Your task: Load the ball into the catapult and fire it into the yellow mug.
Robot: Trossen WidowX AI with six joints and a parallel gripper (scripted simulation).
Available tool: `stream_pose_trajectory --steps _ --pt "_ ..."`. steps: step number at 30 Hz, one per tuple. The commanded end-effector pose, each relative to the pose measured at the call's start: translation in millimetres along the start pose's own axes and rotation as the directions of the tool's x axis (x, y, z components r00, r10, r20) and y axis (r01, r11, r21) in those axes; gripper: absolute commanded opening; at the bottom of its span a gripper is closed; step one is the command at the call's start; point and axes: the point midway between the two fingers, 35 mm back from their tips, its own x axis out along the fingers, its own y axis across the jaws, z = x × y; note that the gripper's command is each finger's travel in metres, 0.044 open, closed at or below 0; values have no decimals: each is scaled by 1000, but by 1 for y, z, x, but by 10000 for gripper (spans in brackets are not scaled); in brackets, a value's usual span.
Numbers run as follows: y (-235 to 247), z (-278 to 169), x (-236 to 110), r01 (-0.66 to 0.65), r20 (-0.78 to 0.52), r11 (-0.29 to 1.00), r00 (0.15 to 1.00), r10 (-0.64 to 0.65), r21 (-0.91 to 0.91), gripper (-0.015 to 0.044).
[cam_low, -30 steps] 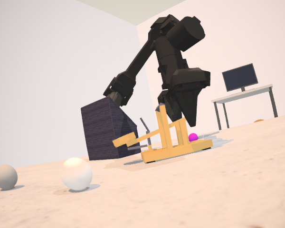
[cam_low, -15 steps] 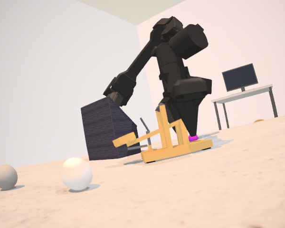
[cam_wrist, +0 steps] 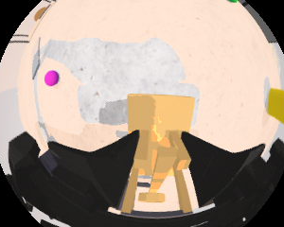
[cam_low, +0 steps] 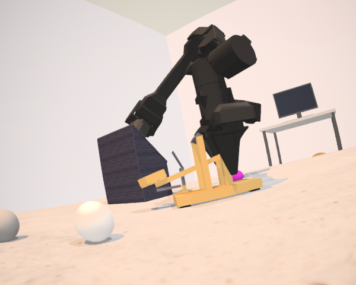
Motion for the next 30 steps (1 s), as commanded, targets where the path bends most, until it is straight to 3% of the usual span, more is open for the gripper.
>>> stream_pose_trajectory --steps 1,5,10,26,30 --pt "-1 0 -3 5 -2 1000 1000 -5 -4 85" --pt "-1 0 -48 2 -2 1000 1000 -2 0 0" --pt "-4 0 -51 2 -2 1000 1000 -2 23 0" --pt "-76 -14 -50 6 -3 857 1000 -5 516 0" --pt "-87 -19 -50 6 -3 831 1000 -5 556 0"
